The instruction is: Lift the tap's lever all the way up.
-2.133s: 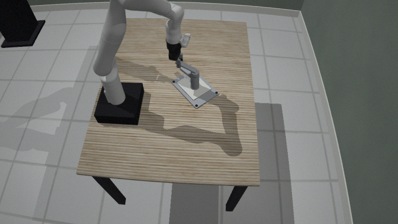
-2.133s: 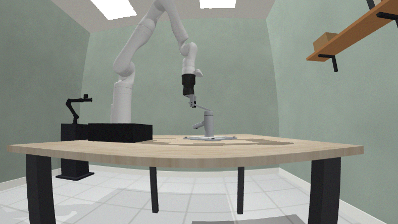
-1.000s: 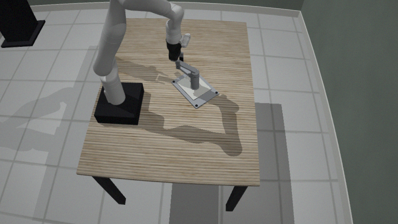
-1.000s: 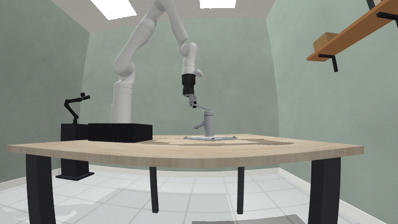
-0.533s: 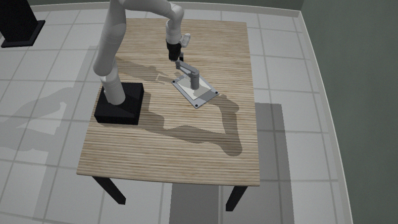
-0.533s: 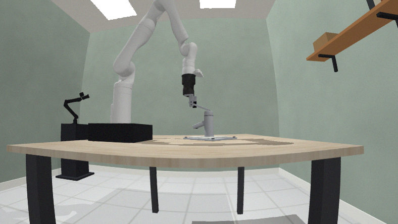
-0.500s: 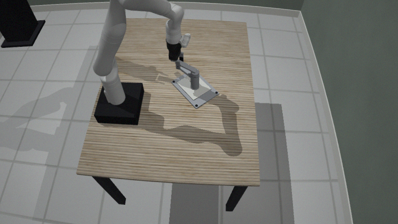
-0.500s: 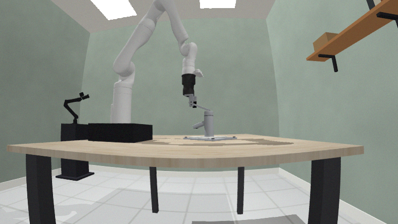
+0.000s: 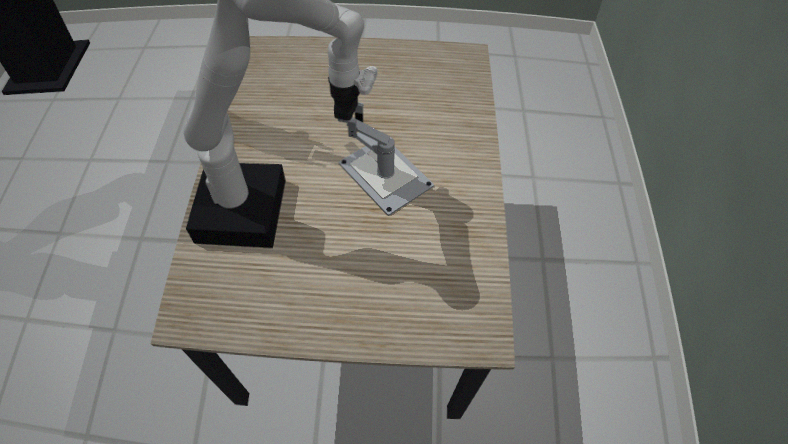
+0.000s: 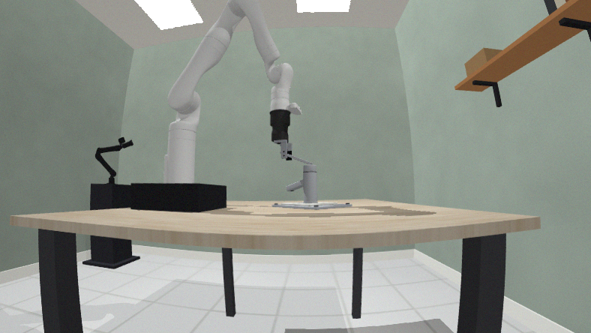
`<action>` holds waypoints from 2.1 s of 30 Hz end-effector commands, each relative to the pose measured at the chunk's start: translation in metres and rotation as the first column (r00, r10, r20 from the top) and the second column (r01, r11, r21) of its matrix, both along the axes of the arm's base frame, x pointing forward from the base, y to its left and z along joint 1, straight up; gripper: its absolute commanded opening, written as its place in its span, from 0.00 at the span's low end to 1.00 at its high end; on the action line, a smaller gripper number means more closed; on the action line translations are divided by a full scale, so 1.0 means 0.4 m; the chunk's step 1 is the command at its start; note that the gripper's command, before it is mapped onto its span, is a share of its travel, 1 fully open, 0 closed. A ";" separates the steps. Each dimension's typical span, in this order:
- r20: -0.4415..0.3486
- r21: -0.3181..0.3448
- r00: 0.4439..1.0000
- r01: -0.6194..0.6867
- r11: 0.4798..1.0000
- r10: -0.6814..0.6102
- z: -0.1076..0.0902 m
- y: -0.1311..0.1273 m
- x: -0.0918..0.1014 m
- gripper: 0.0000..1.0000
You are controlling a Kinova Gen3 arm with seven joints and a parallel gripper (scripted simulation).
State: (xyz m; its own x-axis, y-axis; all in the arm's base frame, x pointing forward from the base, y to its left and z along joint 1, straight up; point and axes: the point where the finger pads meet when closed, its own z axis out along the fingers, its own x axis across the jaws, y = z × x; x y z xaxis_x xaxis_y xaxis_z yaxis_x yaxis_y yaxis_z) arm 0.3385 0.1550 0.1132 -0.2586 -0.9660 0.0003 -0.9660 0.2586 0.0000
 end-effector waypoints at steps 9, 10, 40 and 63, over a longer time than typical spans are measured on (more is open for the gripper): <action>0.001 0.000 1.000 0.000 1.000 0.000 0.001 0.001 0.001 1.00; 0.001 0.000 1.000 0.000 1.000 0.000 0.001 0.001 0.001 1.00; 0.001 0.000 1.000 0.000 1.000 0.000 0.011 0.001 0.001 1.00; 0.001 0.000 1.000 0.000 1.000 0.000 0.128 0.001 0.001 1.00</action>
